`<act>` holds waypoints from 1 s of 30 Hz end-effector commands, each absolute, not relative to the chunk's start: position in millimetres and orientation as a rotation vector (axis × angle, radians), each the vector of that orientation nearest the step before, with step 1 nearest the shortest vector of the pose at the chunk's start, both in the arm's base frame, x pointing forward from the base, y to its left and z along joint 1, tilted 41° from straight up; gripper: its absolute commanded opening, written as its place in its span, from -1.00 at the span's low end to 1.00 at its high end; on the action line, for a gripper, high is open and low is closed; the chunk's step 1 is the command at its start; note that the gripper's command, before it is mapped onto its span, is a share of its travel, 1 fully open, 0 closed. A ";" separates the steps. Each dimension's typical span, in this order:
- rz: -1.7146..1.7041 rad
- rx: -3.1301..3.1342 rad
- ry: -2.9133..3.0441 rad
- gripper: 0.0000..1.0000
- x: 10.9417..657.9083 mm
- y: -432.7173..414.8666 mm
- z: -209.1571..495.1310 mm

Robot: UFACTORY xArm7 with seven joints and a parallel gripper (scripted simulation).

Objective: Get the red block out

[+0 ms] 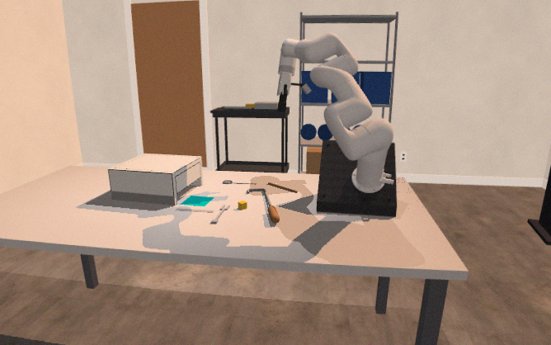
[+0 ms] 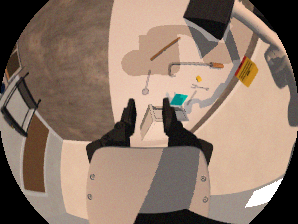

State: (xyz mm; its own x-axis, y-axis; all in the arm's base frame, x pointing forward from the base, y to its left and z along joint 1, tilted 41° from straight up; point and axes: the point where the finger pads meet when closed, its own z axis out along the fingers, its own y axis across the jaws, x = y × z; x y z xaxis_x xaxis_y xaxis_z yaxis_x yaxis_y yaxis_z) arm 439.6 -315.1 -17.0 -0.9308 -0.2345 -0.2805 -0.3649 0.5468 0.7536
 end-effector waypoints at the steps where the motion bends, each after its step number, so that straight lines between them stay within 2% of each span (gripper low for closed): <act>1: 1.296 -0.585 2.587 -1.00 456.2 -302.5 6.2; 7: 1.217 -0.808 2.437 -1.00 493.6 -242.9 69.7; 10: 1.217 -0.808 2.437 -1.00 493.6 -242.9 69.7; 15: 1.153 -0.996 2.305 -1.00 509.6 -178.9 119.6; 24: 1.055 -1.277 2.107 -1.00 500.7 -69.8 179.5; 27: 1.055 -1.277 2.107 -1.00 500.7 -69.8 179.5; 29: 1.003 -1.417 2.008 -1.00 480.5 -14.5 199.6; 30: 1.003 -1.417 2.008 -1.00 480.5 -14.5 199.6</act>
State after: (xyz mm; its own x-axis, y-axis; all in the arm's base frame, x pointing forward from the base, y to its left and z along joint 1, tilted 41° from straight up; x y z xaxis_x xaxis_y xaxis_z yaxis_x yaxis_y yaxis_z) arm 496.2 -62.1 177.2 -0.4527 -0.5447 -0.7059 -0.8910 0.2468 0.3811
